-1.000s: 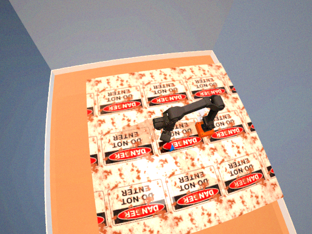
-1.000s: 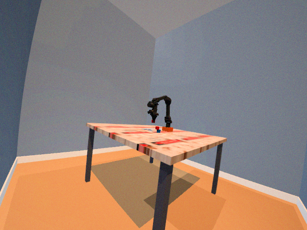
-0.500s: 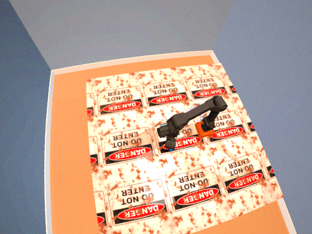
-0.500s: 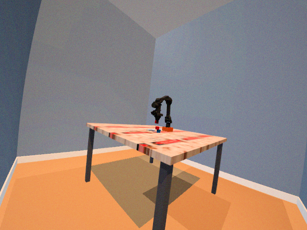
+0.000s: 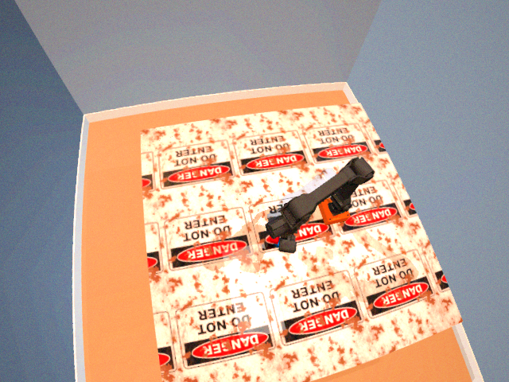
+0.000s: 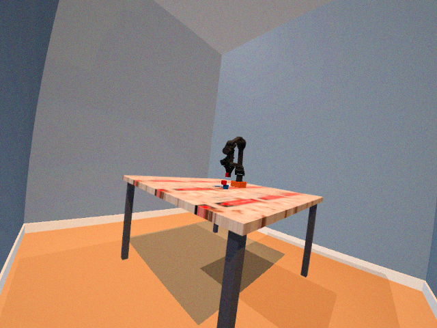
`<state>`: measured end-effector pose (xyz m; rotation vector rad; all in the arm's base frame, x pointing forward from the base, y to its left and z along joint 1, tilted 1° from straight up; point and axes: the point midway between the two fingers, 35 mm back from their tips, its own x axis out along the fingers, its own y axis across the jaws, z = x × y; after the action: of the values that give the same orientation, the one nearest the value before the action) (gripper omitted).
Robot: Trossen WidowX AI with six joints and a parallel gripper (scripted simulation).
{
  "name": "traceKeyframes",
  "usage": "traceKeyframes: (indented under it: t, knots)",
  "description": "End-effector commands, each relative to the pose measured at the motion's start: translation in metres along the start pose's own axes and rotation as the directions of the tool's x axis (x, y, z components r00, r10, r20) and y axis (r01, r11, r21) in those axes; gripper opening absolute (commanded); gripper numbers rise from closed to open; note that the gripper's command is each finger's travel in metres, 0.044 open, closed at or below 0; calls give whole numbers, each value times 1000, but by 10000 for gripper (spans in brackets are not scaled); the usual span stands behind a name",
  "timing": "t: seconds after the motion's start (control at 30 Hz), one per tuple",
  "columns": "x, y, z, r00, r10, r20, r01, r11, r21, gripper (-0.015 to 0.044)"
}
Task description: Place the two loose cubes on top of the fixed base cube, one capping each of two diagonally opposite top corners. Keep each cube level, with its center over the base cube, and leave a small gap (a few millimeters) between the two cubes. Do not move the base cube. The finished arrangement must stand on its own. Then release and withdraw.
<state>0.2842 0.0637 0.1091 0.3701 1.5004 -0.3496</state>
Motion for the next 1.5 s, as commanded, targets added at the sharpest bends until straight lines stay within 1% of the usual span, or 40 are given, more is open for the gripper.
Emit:
traceKeyframes:
  t: [0.0,0.4,0.83,1.27,1.47]
  knots:
    - [1,4,-7,1000,-1,3,1,1000,-12,105]
    - [31,3,-8,1000,11,-15,-10,1000,25,105]
    - [32,3,-8,1000,11,-15,-10,1000,25,105]
    - [59,4,-7,1000,-1,2,1,1000,-10,105]
    - [60,4,-7,1000,-1,3,1,1000,-12,105]
